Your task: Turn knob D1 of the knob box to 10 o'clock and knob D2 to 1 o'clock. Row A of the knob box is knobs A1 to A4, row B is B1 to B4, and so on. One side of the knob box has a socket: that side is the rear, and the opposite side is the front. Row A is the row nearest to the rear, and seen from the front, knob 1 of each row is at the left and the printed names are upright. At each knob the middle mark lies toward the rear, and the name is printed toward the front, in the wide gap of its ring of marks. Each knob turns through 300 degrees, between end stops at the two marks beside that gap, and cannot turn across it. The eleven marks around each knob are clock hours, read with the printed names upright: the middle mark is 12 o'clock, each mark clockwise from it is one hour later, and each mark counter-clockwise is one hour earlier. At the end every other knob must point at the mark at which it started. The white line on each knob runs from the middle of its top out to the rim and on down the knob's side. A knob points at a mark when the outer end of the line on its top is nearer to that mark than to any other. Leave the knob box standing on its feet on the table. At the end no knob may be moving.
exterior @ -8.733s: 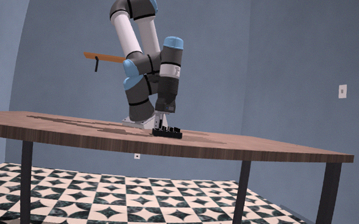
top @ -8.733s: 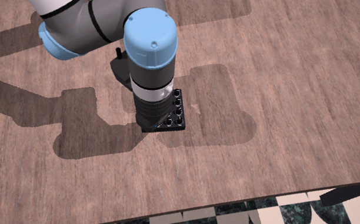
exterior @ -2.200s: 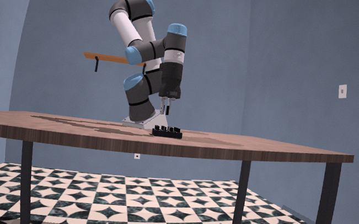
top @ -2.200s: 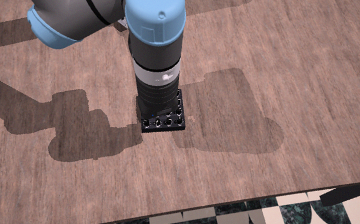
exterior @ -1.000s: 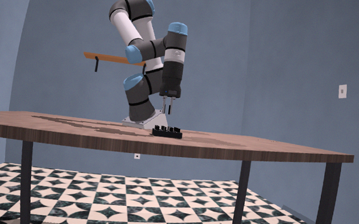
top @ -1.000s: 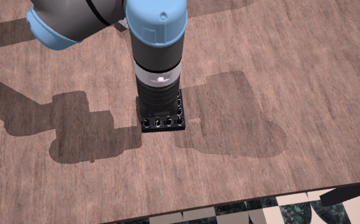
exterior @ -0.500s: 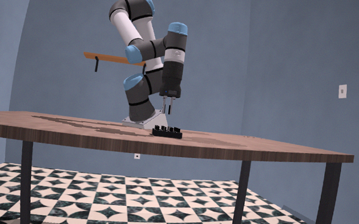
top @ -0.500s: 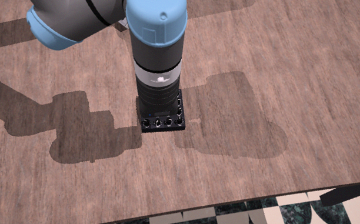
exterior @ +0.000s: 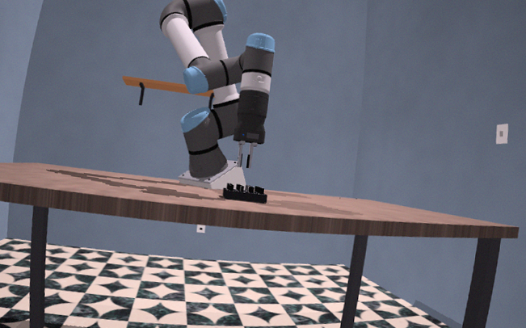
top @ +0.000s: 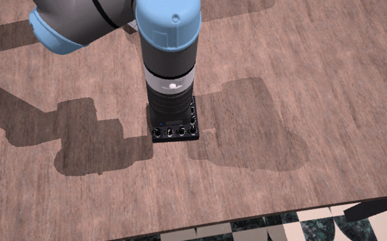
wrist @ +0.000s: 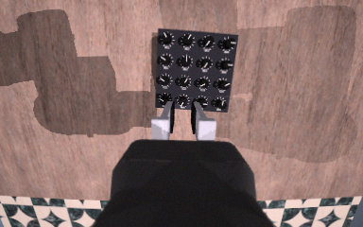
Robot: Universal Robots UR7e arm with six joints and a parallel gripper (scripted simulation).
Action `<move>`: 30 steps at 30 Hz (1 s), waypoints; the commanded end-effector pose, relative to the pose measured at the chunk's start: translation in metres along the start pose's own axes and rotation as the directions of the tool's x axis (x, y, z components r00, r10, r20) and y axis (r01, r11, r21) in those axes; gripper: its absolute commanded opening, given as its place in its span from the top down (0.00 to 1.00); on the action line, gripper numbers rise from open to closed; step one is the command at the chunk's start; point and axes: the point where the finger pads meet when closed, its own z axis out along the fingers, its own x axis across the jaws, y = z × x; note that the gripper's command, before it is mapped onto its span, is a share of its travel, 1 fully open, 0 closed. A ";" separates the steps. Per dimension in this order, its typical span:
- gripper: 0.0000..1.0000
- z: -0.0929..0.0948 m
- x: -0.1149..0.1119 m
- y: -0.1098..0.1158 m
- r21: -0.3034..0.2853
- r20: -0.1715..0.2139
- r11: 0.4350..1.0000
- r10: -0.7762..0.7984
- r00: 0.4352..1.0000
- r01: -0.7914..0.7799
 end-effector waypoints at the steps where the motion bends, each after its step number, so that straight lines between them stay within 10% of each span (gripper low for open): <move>1: 0.54 0.002 0.000 0.000 -0.001 0.000 1.000 0.000 1.000 0.000; 30: 0.54 0.032 0.001 0.000 -0.001 0.000 1.000 0.000 1.000 0.000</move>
